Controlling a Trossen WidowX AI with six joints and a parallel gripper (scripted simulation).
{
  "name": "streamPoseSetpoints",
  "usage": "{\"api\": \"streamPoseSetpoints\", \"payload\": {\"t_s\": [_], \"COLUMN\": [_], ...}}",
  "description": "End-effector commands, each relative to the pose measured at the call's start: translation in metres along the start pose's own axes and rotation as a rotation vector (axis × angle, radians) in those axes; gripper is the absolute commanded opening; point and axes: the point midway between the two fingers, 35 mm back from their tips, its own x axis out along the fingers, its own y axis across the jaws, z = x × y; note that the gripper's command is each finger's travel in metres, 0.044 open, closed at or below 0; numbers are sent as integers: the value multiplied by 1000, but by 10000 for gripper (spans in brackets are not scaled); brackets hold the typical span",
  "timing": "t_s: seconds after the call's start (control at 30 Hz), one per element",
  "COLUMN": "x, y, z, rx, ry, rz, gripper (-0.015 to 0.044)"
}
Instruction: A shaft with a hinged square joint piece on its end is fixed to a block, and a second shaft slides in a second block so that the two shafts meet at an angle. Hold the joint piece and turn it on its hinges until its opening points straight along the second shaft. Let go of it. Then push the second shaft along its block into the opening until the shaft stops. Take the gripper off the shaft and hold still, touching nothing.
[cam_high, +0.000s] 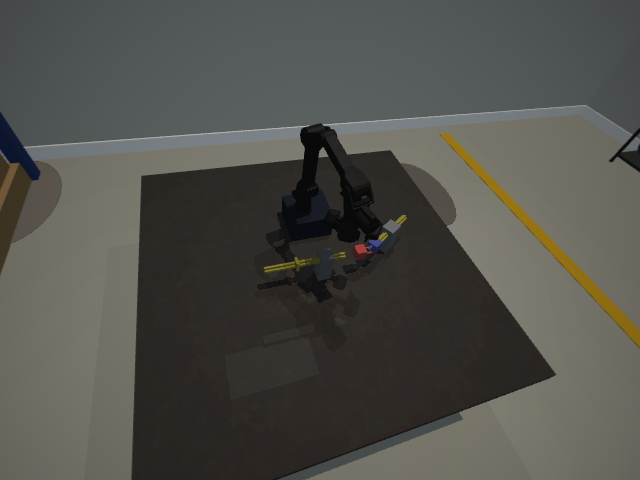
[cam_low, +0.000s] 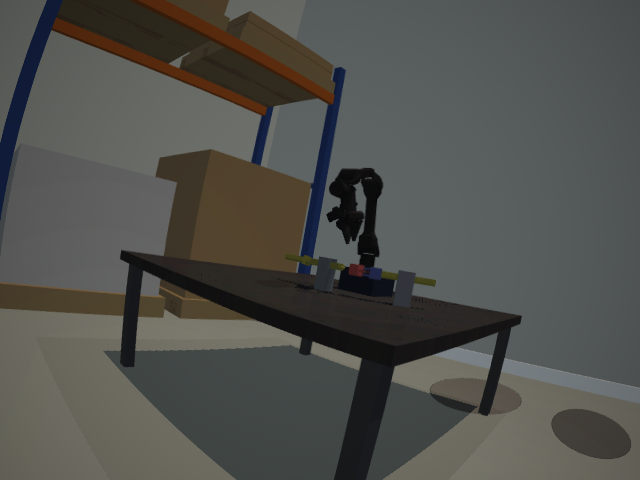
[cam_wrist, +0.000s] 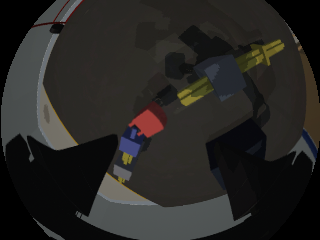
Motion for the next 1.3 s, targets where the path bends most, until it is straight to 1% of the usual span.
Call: {"api": "streamPoseSetpoints", "payload": {"t_s": [0.0,0.77,1.1,1.27], "x": [2,17,17,13], "y": [-6,-41,-42,-52], "z": [5,34,34,51], "rx": [135,846,846,713], "ry": [34,244,243,174], "rz": [40,202,204,216], "gripper": [440,440,440,440]}}
